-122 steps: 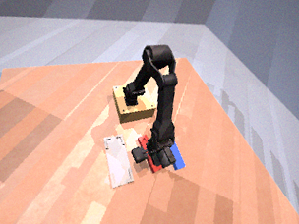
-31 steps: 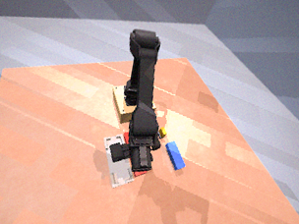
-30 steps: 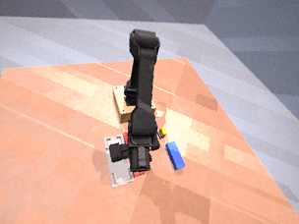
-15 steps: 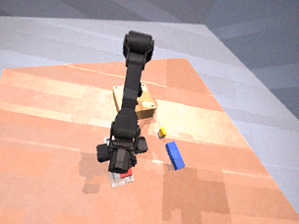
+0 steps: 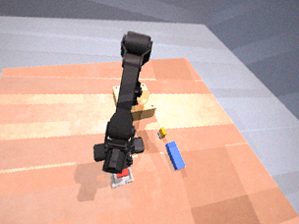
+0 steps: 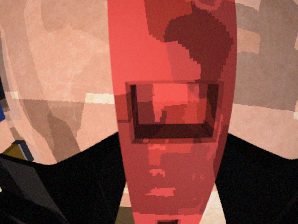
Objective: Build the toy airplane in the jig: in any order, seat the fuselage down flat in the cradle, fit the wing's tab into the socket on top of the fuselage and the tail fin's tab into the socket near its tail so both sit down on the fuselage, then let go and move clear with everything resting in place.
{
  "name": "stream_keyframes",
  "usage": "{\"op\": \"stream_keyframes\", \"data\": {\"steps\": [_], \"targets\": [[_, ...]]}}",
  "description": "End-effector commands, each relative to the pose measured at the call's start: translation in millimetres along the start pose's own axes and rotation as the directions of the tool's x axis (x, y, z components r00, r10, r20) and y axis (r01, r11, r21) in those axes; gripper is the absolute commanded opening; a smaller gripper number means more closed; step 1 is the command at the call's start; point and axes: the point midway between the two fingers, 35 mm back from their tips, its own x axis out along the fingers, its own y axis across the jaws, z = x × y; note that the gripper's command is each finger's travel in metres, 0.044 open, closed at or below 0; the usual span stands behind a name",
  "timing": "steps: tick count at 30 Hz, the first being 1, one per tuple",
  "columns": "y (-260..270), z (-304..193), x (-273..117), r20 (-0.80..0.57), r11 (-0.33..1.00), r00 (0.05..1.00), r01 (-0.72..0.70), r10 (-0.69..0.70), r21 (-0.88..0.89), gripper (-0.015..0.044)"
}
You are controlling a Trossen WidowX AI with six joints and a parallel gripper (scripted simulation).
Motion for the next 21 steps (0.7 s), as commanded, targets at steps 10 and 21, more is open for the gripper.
{"op": "stream_keyframes", "data": {"steps": [10,21], "targets": [[-1.0,0.3,2.7,0.0,1.0,1.0,0.004,-0.004,-0.006,0.0197],[-1.6,0.8,20.7,0.0,1.0,1.0,0.004,-0.004,-0.006,0.0197]]}}
